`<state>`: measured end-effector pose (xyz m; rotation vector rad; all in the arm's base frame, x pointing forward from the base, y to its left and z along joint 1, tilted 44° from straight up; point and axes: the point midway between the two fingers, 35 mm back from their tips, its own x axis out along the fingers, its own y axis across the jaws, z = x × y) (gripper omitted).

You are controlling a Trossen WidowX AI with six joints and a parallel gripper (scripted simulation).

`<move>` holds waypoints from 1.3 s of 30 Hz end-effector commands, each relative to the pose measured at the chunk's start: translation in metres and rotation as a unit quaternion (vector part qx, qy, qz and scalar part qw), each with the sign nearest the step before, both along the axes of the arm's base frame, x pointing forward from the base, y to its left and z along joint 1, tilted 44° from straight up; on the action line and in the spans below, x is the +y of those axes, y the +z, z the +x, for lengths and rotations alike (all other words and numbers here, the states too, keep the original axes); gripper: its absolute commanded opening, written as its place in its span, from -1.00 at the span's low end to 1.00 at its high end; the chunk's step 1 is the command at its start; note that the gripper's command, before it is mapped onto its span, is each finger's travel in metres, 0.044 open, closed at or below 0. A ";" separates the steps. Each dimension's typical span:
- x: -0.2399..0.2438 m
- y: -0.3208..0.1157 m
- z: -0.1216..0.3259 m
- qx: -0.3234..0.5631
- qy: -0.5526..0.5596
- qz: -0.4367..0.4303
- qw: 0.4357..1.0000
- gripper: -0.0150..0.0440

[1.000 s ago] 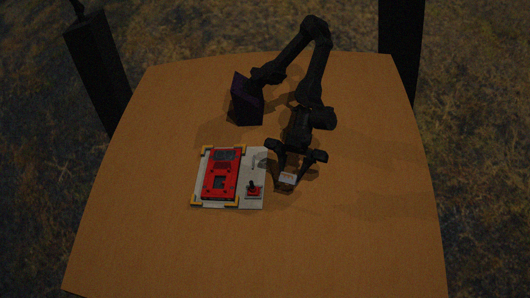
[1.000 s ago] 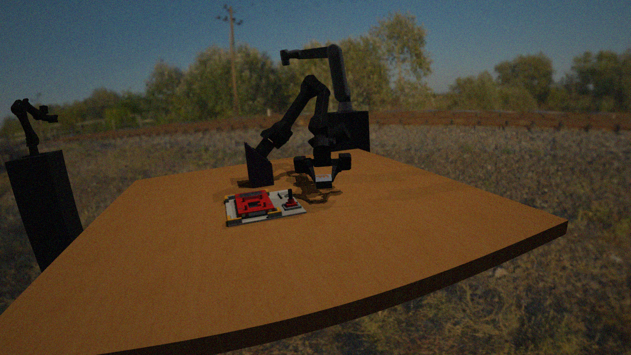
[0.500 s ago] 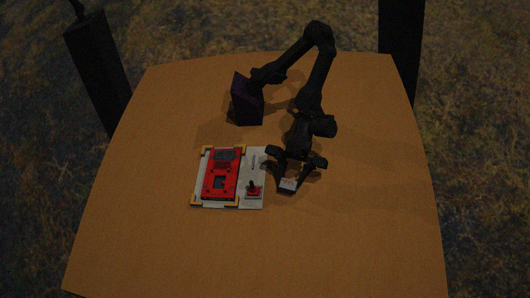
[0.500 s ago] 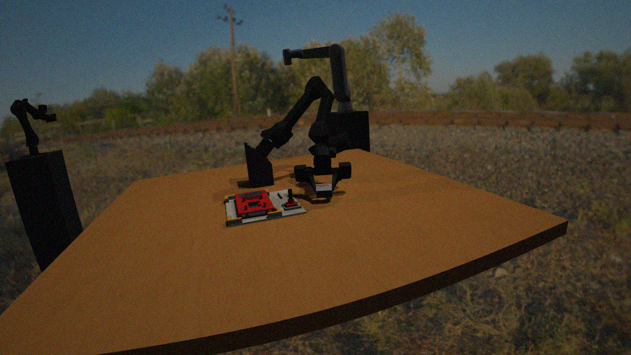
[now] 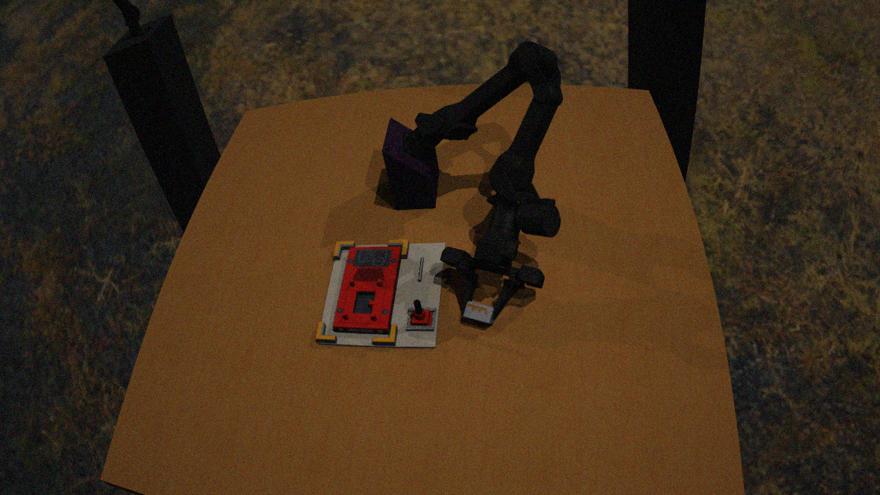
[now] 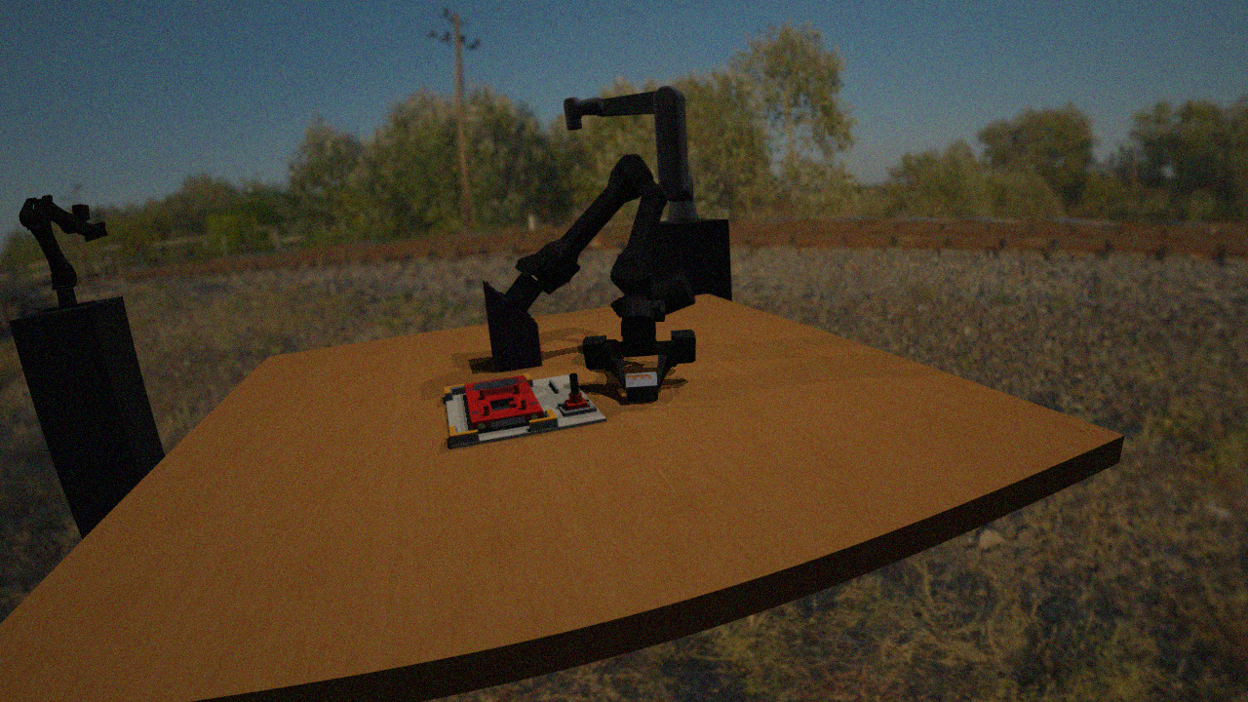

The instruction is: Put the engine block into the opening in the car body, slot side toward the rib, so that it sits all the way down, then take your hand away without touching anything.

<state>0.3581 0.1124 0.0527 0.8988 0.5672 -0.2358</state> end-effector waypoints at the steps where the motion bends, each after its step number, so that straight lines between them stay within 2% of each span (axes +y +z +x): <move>1: 0.001 -0.001 0.000 0.006 0.008 0.004 1.000 -0.49; 37: 0.002 -0.002 0.001 0.006 0.008 0.004 1.000 -0.49; 39: -0.001 -0.001 0.002 0.003 0.001 0.004 1.000 -0.31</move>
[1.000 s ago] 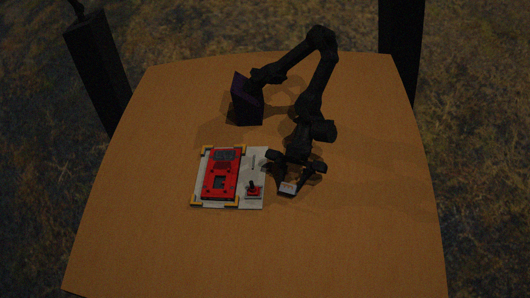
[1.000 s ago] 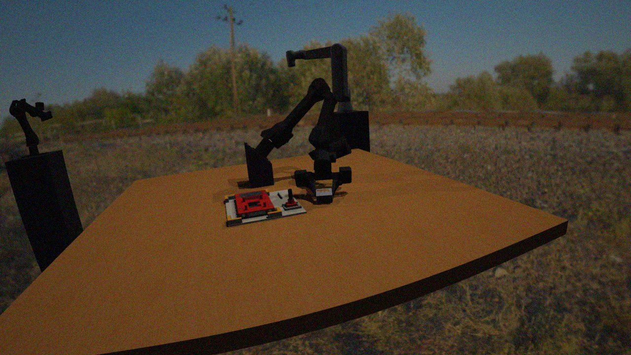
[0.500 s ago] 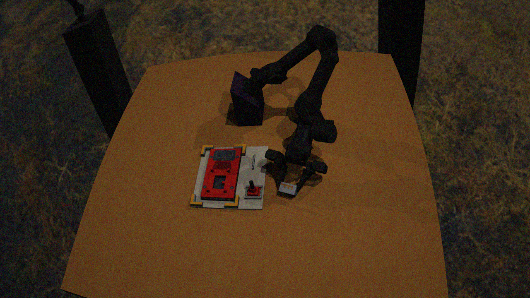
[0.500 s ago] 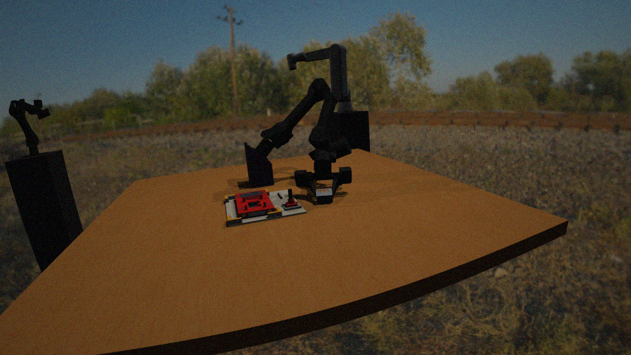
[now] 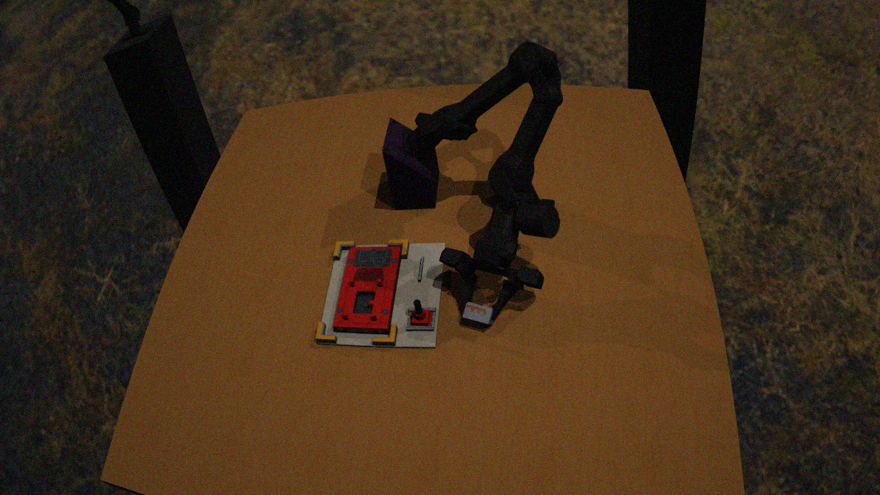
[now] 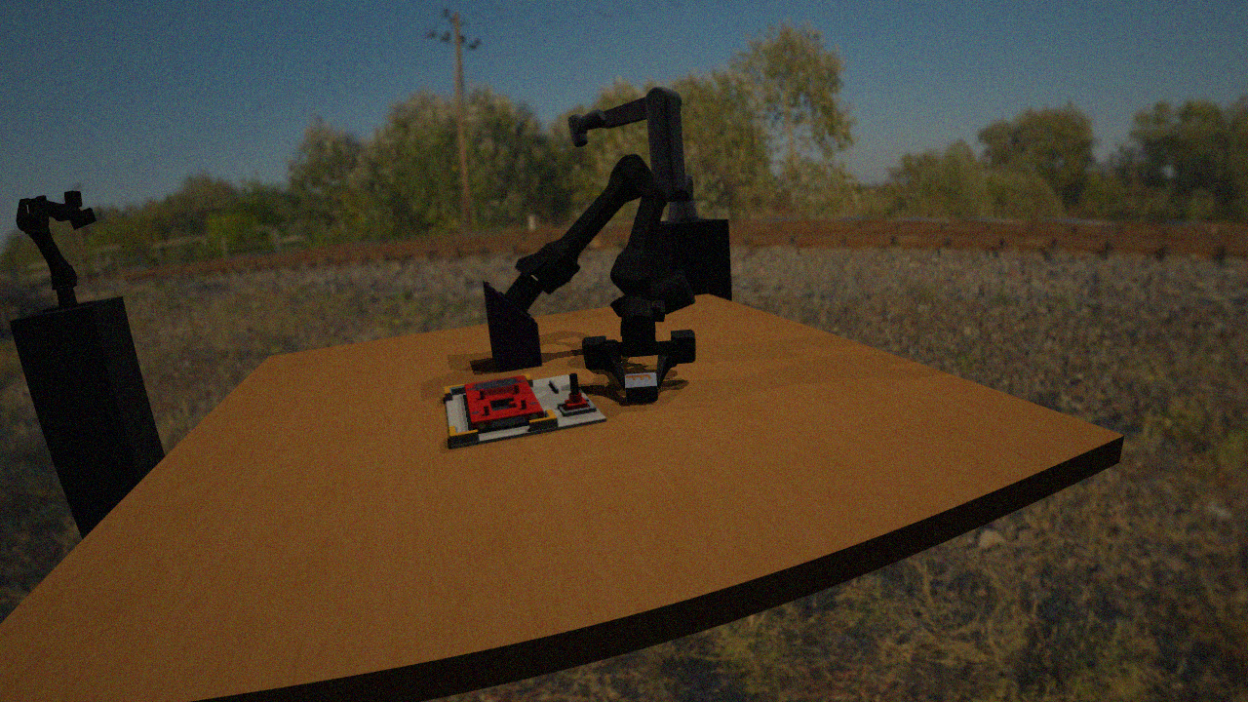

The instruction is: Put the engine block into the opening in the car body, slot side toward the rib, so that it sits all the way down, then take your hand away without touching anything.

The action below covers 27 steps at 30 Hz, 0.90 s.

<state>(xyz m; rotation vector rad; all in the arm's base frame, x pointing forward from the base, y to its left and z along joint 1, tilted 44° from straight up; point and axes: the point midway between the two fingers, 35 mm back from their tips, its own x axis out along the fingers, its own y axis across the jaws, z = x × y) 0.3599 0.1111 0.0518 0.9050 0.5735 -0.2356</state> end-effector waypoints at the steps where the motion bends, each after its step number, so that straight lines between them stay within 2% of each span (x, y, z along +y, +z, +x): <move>1: 0.000 0.000 0.000 0.000 0.000 0.000 1.000 -0.22; 15: 0.000 0.000 0.000 0.000 0.000 0.000 1.000 1.00; 27: -0.006 0.016 -0.017 0.003 0.008 0.000 1.000 1.00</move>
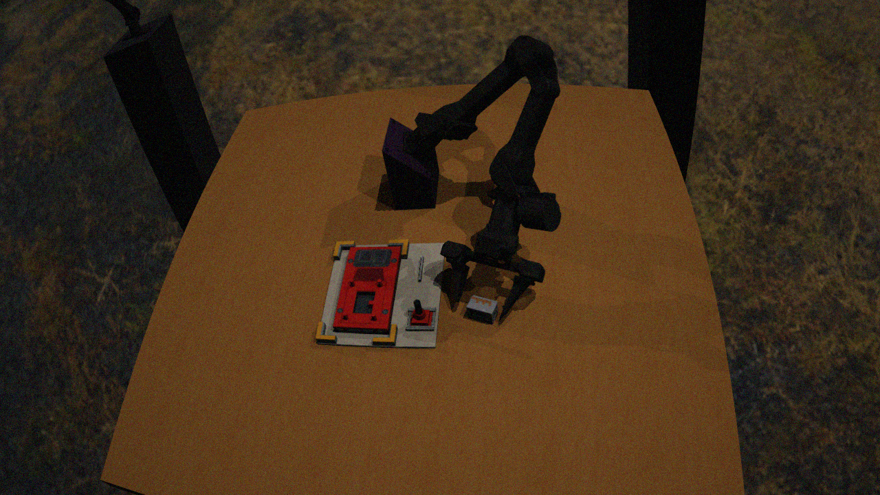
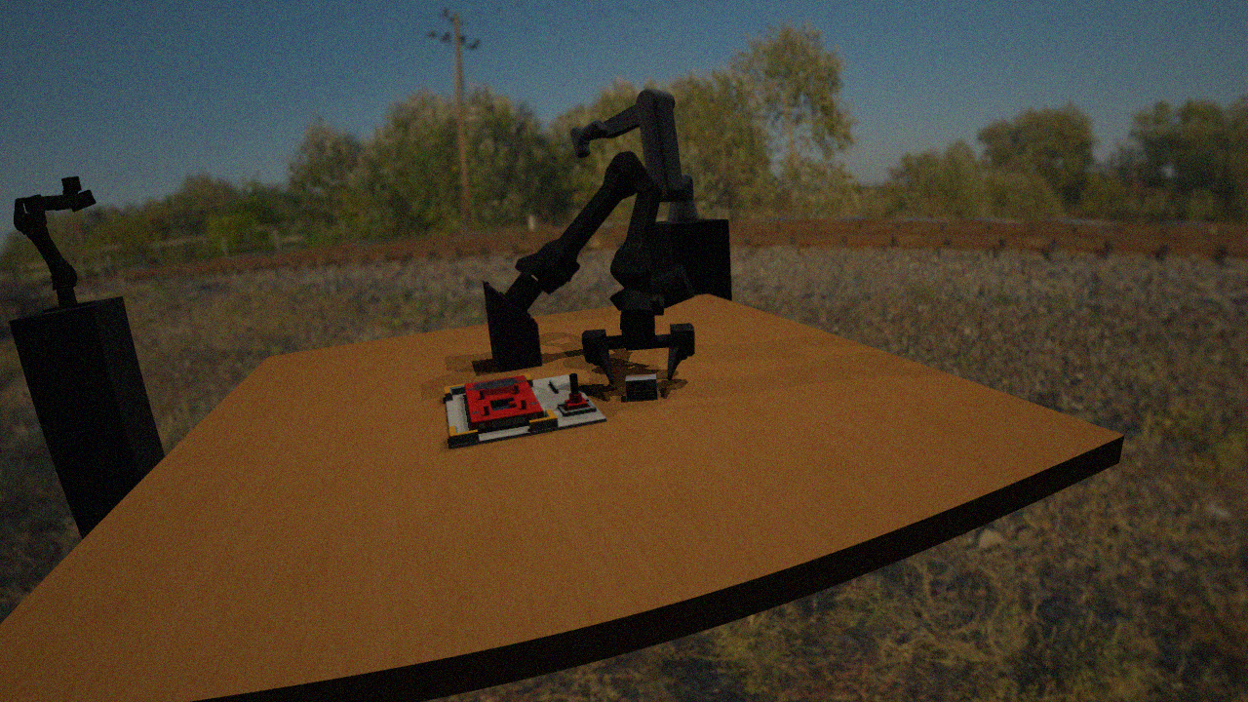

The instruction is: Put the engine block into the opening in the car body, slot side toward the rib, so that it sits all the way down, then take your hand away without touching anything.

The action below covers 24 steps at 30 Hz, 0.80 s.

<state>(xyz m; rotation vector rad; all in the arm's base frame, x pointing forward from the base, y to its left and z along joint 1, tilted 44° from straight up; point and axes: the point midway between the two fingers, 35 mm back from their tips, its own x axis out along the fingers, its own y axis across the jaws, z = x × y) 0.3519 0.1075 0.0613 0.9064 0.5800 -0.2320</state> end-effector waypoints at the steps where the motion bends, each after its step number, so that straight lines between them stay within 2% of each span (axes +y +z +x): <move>1: -0.003 0.009 -0.011 0.001 0.005 -0.002 1.000 1.00; 6: -0.007 0.021 -0.024 0.001 0.005 -0.002 1.000 1.00; 20: -0.006 0.021 -0.018 -0.004 0.003 0.002 1.000 1.00; 24: -0.006 0.017 -0.012 0.027 0.030 -0.011 0.999 1.00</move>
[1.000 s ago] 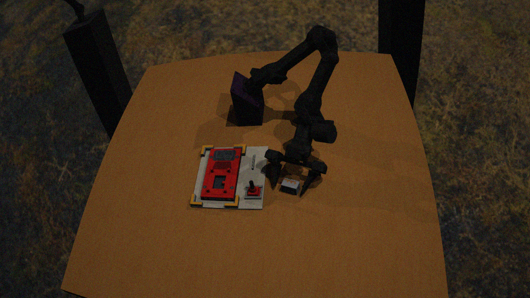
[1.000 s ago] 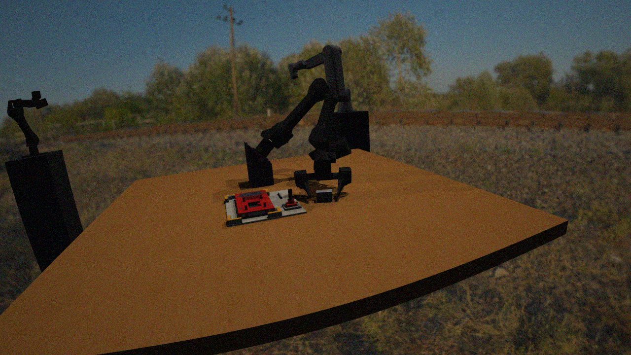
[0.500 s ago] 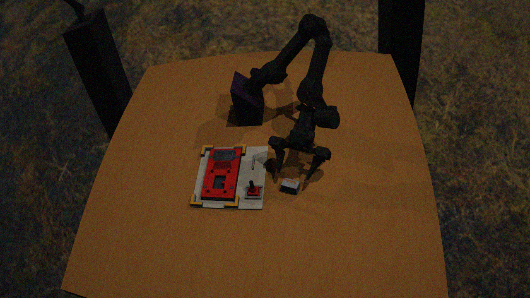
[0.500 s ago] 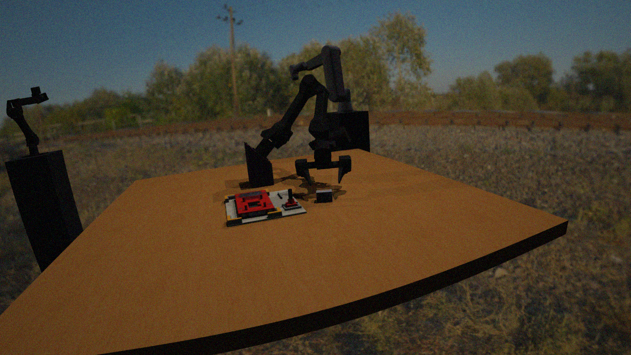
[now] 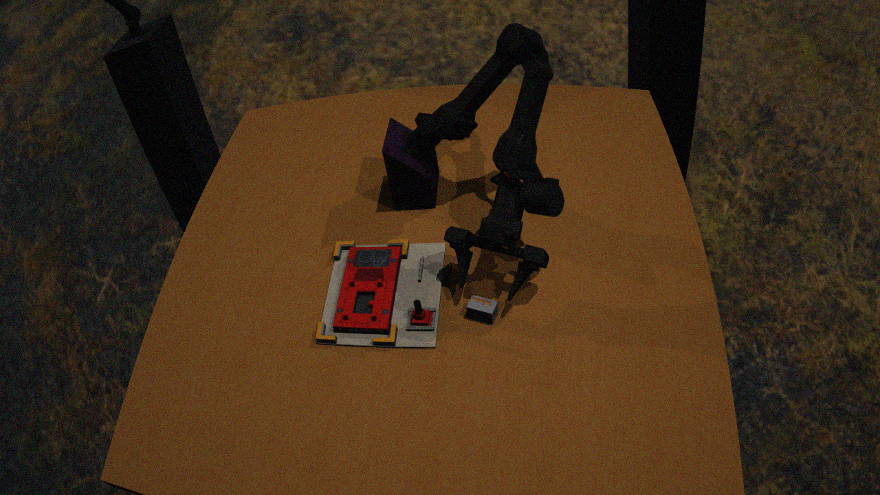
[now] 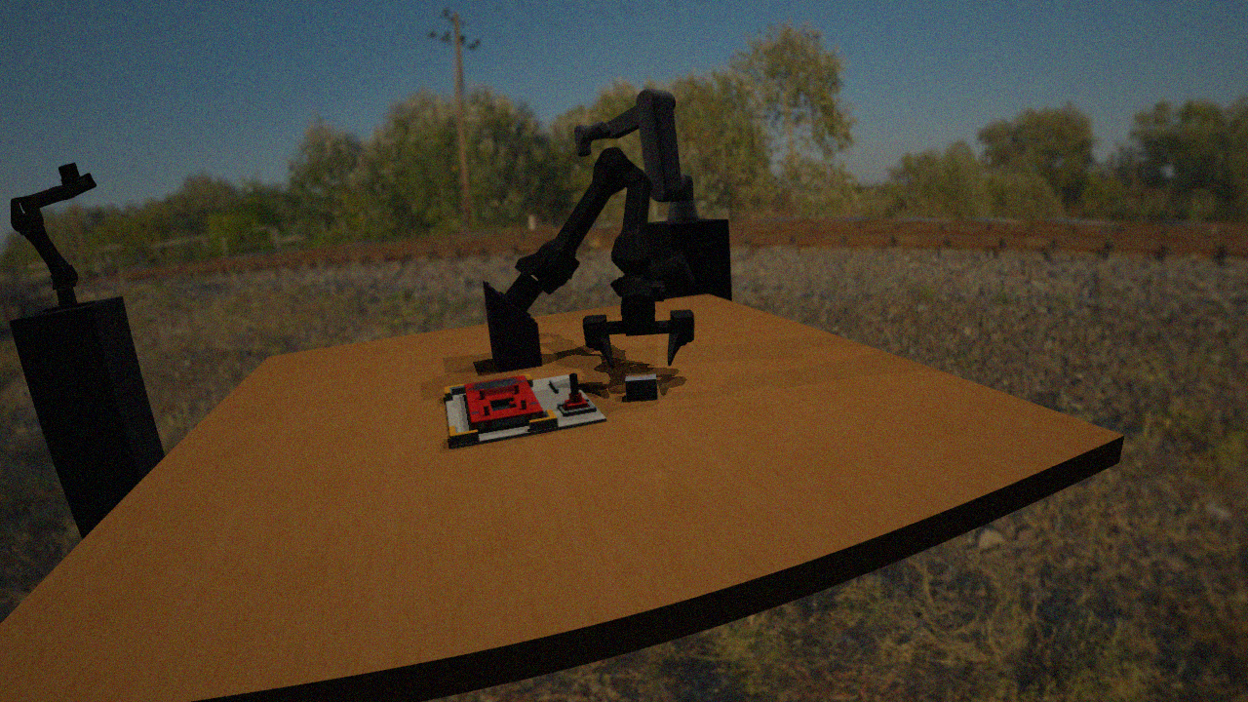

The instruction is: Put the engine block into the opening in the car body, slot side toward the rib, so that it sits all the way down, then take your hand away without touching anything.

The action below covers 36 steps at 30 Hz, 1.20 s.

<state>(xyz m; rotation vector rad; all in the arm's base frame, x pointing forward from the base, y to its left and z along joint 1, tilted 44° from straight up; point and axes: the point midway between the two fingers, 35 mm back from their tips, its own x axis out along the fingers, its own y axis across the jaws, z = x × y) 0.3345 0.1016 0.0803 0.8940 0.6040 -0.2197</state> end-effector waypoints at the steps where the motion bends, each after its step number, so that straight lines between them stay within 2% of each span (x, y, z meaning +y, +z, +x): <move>1: -0.001 -0.003 0.007 0.031 0.029 -0.014 0.999 1.00; 11: -0.006 -0.018 0.019 0.155 0.136 -0.017 0.978 1.00; 21: -0.015 -0.016 0.020 0.253 0.234 0.051 0.937 1.00; 32: -0.031 0.015 0.022 0.292 0.311 0.192 0.884 1.00; 36: -0.033 0.017 0.023 0.292 0.314 0.201 0.881 1.00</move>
